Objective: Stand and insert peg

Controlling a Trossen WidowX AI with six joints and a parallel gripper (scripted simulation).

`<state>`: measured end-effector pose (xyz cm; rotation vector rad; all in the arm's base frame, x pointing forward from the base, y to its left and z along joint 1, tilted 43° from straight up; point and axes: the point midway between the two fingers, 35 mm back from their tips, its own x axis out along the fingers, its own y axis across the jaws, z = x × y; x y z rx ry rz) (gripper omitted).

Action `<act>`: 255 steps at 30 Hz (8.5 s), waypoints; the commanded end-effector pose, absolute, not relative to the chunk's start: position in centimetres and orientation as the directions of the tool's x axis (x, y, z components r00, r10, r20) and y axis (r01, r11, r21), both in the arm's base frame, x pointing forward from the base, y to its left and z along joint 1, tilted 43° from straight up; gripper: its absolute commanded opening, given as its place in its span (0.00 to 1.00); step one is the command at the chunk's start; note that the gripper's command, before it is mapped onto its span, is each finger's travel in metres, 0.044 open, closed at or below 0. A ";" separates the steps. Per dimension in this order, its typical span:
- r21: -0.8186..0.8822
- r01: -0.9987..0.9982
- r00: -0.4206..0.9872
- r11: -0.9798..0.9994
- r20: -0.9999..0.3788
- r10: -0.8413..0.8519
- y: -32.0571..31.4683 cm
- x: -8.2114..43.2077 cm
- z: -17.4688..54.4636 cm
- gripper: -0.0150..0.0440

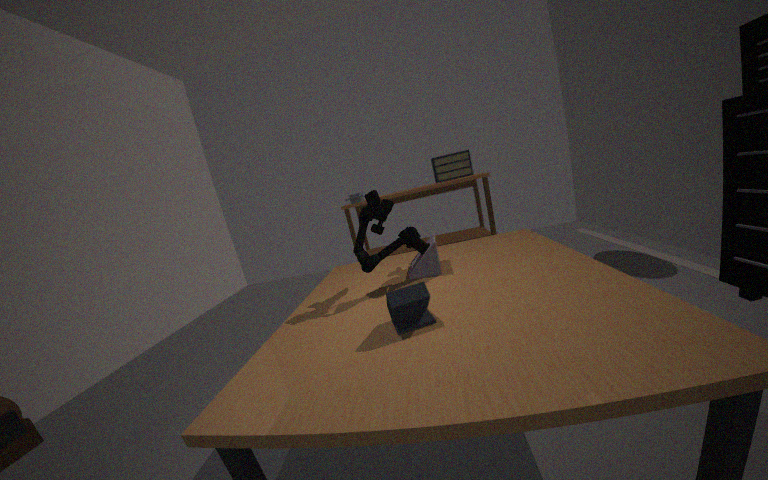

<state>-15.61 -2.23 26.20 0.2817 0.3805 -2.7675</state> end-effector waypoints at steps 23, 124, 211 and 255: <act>-0.048 -0.267 -0.831 -0.962 -0.494 0.255 11.0 -14.5 23.1 1.00; -0.647 -0.274 -0.019 0.711 -0.736 -0.677 -8.9 28.2 7.2 1.00; -0.650 -0.273 -0.017 0.709 -0.734 -0.679 -14.1 28.0 1.8 0.34; -0.648 -0.273 0.339 0.711 -0.756 -0.560 -12.9 26.3 3.8 0.34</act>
